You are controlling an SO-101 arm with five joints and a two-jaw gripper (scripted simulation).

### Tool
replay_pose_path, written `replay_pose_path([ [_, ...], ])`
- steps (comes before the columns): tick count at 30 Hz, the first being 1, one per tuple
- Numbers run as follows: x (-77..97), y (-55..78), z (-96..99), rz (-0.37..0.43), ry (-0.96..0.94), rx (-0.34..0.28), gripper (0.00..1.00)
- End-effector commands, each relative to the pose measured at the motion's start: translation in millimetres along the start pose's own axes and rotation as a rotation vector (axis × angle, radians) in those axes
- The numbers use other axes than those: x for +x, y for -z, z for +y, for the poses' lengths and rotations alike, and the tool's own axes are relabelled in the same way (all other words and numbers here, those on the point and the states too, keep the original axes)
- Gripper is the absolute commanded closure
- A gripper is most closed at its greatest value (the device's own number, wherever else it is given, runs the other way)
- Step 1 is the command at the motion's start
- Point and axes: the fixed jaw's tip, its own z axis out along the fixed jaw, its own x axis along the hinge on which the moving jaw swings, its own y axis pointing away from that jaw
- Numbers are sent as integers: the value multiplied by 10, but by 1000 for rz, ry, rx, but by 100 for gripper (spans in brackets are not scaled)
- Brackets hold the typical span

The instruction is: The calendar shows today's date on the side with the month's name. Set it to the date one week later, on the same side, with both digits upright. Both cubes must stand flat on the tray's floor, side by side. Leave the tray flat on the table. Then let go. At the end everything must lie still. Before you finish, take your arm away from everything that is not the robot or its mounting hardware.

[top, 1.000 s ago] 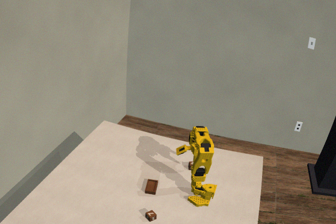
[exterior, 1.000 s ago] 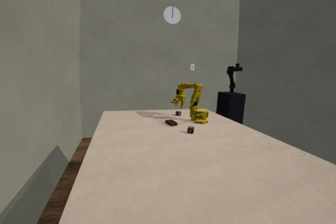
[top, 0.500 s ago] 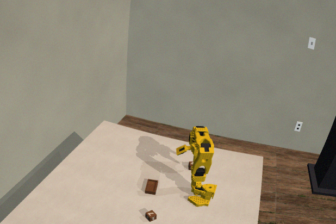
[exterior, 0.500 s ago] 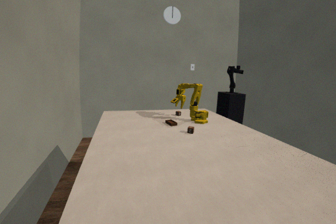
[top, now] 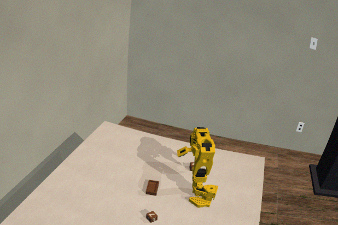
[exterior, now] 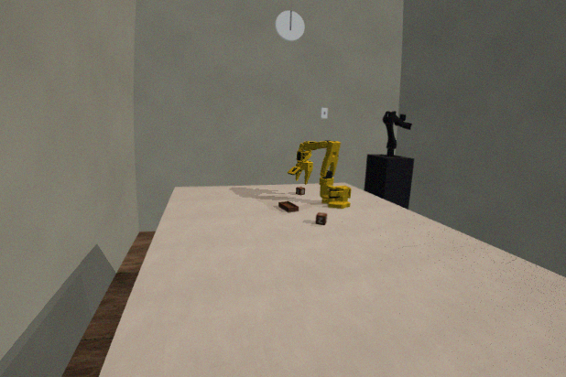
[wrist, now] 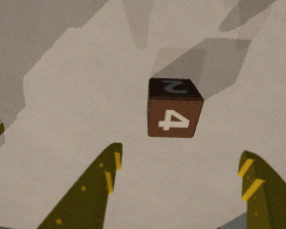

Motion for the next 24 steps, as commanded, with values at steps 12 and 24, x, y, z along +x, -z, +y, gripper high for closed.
replay_pose_path([
  [12,16,15,-51,-1,-1,31,65],
  [24,17,-97,-64,-1,-1,31,65],
])
